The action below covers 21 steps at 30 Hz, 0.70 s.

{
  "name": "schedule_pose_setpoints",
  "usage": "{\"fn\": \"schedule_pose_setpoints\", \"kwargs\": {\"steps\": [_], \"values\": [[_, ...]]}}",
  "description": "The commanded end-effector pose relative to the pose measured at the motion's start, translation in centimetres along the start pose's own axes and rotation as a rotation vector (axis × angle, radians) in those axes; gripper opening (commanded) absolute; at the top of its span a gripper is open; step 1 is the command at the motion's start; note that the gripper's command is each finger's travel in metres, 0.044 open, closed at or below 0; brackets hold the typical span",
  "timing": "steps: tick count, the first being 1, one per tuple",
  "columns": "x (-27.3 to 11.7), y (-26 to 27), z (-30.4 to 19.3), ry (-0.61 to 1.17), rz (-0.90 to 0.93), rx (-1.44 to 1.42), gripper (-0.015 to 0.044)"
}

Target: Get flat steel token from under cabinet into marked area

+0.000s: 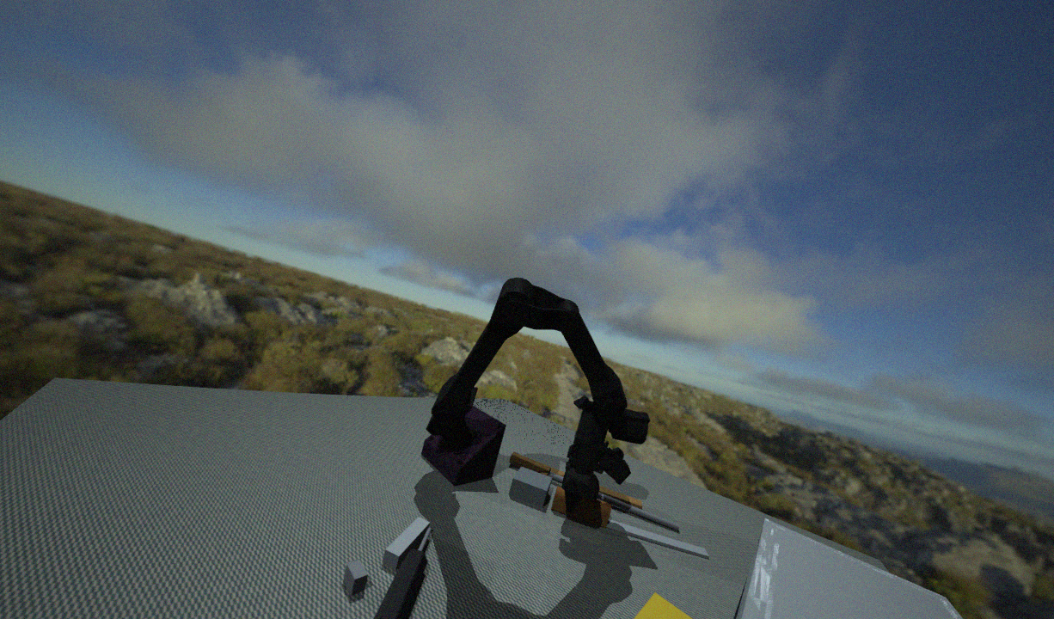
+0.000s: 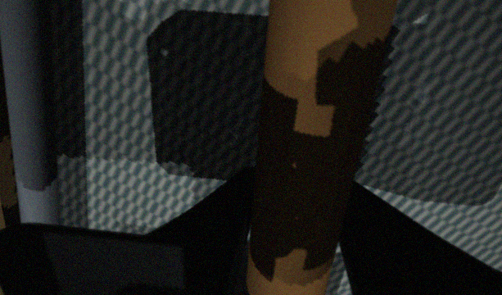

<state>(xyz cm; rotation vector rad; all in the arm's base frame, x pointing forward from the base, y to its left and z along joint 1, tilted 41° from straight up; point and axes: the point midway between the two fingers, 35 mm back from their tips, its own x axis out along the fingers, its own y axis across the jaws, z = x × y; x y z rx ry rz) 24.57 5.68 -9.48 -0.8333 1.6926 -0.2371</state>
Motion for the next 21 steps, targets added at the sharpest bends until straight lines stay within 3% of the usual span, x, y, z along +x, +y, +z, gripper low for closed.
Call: {"fn": "schedule_pose_setpoints", "kwargs": {"steps": [1,21], "values": [[-0.1,-0.8,-0.2,-0.002,-0.004,-0.006,0.0],[0.0,-3.0,-0.5,-0.001,-0.006,-0.016,0.0]]}}
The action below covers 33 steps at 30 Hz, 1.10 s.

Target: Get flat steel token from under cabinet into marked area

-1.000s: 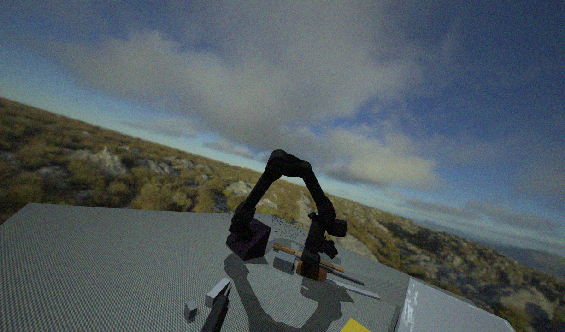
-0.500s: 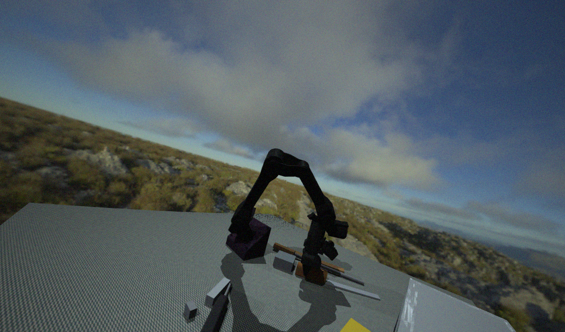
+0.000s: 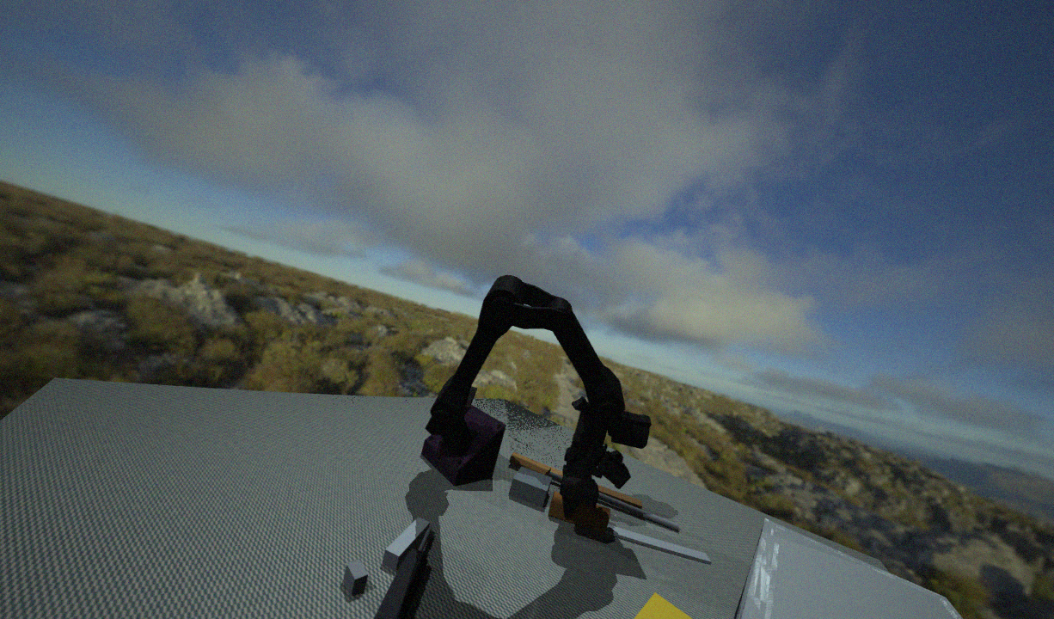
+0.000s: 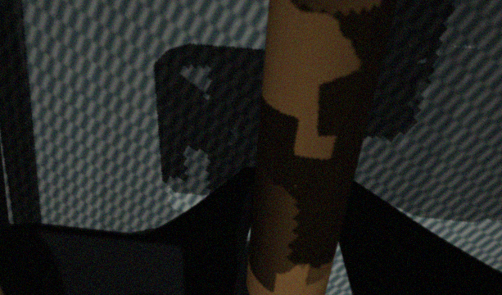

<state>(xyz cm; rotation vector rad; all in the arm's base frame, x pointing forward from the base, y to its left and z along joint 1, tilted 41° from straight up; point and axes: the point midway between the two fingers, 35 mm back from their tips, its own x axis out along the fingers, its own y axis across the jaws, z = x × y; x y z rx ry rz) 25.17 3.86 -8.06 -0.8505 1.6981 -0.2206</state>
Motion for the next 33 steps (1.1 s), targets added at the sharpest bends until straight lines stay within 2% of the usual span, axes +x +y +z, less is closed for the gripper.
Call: {"fn": "schedule_pose_setpoints", "kwargs": {"steps": [1,33], "values": [[0.0,-0.8,-0.2,-0.002,-0.005,0.006,0.0],[0.0,-3.8,-0.9,-0.001,-0.007,0.006,0.0]]}}
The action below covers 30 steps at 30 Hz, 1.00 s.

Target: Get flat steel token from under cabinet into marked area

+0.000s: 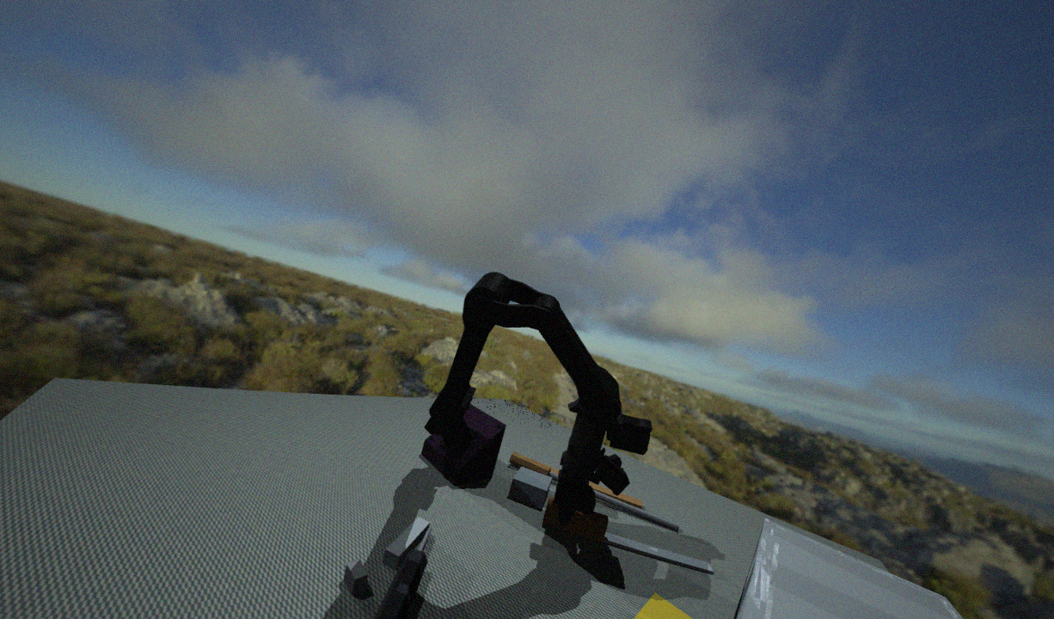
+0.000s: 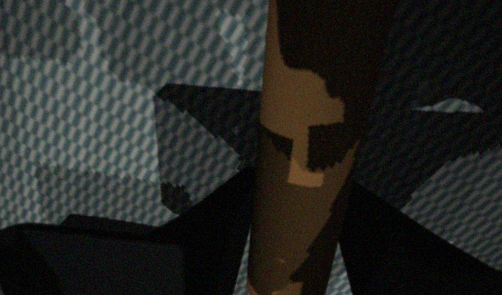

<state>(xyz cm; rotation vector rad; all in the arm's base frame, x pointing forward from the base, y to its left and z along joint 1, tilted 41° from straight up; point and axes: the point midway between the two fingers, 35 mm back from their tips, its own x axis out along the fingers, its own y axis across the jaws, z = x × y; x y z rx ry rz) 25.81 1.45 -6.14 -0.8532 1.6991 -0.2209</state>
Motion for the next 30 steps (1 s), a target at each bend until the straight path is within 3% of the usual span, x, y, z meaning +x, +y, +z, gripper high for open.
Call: {"fn": "schedule_pose_setpoints", "kwargs": {"steps": [1,30], "values": [[0.0,-0.8,-0.2,-0.002,-0.006,0.008,0.0],[0.0,-3.2,-1.1,-0.001,-0.007,0.007,0.0]]}}
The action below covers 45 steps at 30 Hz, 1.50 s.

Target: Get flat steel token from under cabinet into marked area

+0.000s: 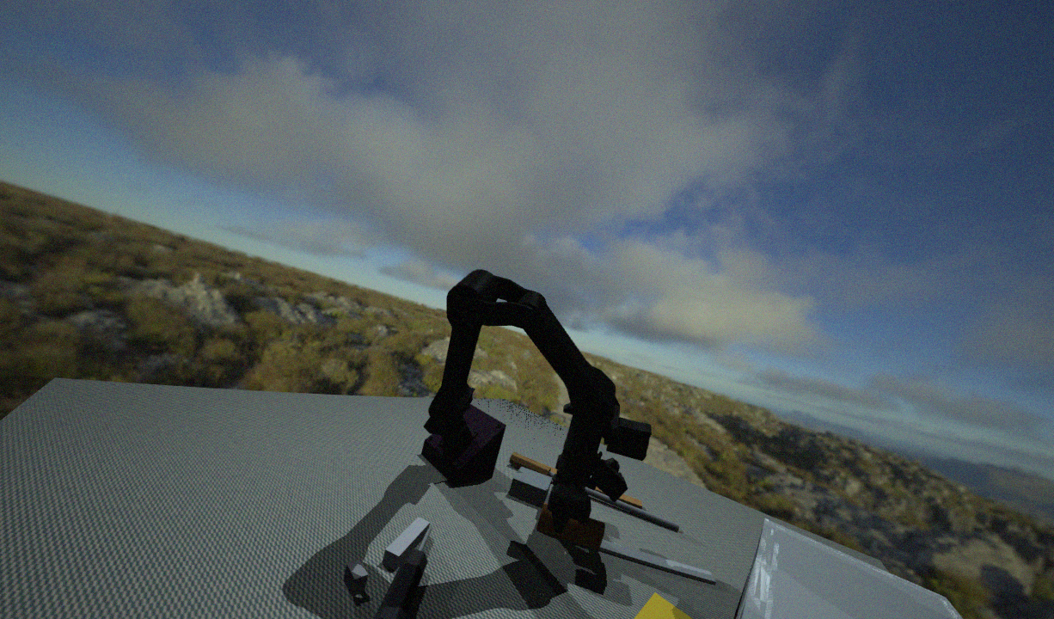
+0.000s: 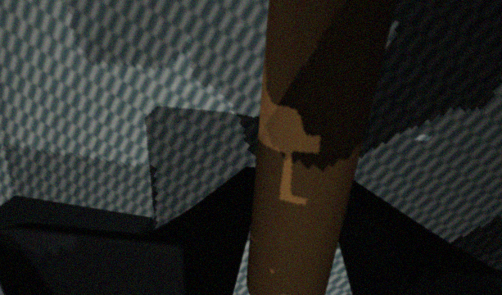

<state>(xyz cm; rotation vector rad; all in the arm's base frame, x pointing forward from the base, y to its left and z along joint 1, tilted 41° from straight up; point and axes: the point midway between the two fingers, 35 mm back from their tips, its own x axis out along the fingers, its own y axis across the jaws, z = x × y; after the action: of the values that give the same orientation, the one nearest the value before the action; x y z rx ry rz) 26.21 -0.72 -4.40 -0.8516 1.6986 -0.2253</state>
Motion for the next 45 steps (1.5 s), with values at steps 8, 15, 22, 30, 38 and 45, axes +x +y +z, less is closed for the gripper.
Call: {"fn": "schedule_pose_setpoints", "kwargs": {"steps": [8,15,22,30,38,45], "values": [[-0.1,-1.2,-0.7,-0.001,-0.006,0.004,0.0],[-0.1,-1.9,-1.2,-0.001,-0.006,0.003,0.0],[-0.1,-2.6,-1.6,-0.001,-0.007,0.003,0.0],[-0.1,-3.4,-2.1,0.0,-0.007,0.003,0.0],[-0.1,-4.2,-2.6,0.0,-0.008,0.003,0.0],[-0.1,-4.9,-3.0,0.0,-0.008,0.003,0.0]]}}
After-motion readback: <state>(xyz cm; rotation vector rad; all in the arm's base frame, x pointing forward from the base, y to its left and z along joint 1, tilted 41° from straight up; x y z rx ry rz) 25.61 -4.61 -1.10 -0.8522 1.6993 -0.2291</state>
